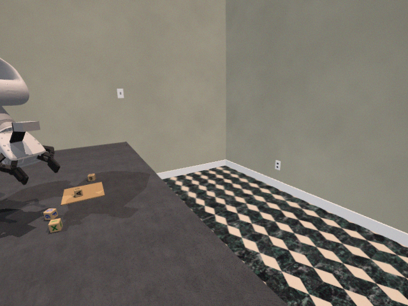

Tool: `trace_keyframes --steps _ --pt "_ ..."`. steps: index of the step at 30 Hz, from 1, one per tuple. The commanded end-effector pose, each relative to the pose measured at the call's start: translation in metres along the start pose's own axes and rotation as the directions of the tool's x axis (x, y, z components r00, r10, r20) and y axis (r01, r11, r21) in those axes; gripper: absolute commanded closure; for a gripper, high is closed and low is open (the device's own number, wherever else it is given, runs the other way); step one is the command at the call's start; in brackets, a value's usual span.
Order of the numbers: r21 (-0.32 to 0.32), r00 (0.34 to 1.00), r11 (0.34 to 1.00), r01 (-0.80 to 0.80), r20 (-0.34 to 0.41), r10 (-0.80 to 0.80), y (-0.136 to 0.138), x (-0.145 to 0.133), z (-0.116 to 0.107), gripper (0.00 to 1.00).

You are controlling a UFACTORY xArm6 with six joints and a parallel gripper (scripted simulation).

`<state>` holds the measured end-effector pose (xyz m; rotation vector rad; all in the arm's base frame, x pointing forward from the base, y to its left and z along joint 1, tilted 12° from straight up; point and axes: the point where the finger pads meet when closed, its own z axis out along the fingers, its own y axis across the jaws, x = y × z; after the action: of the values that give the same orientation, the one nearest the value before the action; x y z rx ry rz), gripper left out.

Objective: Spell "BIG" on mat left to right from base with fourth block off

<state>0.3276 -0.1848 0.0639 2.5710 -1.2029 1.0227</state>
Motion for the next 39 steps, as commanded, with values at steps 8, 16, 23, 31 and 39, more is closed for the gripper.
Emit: trace_keyframes --steps 8,16,23,31,39 --pt "0.001 1.0 1.0 0.0 -0.003 0.0 0.0 0.001 0.0 0.0" --pt "0.001 1.0 1.0 0.0 -0.003 0.0 0.0 0.001 0.0 0.0" --pt "0.001 1.0 1.0 0.0 -0.003 0.0 0.0 0.001 0.0 0.0" --pt "0.001 1.0 1.0 0.0 -0.003 0.0 0.0 0.001 0.0 0.0" --pt "0.001 1.0 1.0 0.0 -0.004 0.0 0.006 0.012 0.01 0.0"
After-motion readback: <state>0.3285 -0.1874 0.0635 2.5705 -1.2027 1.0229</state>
